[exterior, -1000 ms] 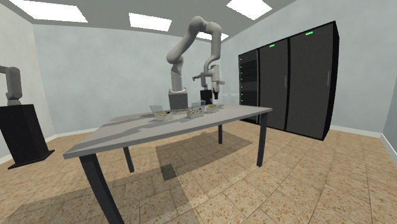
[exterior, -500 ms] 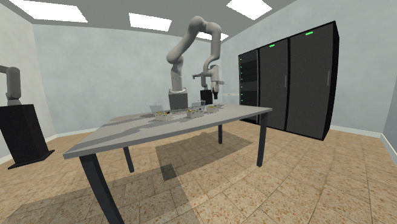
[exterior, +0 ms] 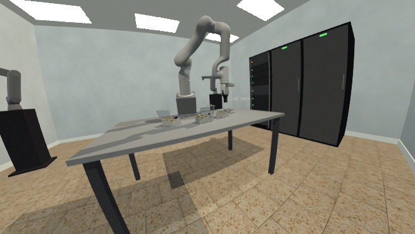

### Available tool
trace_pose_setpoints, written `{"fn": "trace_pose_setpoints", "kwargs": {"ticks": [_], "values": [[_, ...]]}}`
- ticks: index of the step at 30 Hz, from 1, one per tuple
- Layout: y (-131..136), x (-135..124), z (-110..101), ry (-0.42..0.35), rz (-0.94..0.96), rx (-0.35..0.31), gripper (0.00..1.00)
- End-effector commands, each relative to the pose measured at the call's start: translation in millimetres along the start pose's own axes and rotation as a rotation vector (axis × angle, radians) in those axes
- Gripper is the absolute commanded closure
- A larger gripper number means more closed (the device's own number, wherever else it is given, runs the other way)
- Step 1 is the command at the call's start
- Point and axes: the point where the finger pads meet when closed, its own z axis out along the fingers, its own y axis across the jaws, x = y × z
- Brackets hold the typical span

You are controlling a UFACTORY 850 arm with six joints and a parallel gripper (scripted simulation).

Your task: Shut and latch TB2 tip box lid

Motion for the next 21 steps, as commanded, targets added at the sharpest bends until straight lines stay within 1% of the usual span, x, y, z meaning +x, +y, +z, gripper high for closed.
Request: {"fn": "trace_pose_setpoints", "kwargs": {"ticks": [1, 15, 17, 21], "values": [[-0.1, 0.5, -5.6, 0.000, 0.000, -0.001, 1.00], [-0.2, 0.6, -33.6, 0.000, 0.000, -0.001, 1.00], [-0.2, 0.6, -33.6, 0.000, 0.000, -0.001, 1.00], [-0.2, 0.6, -41.6, 0.000, 0.000, -0.001, 1.00]]}}
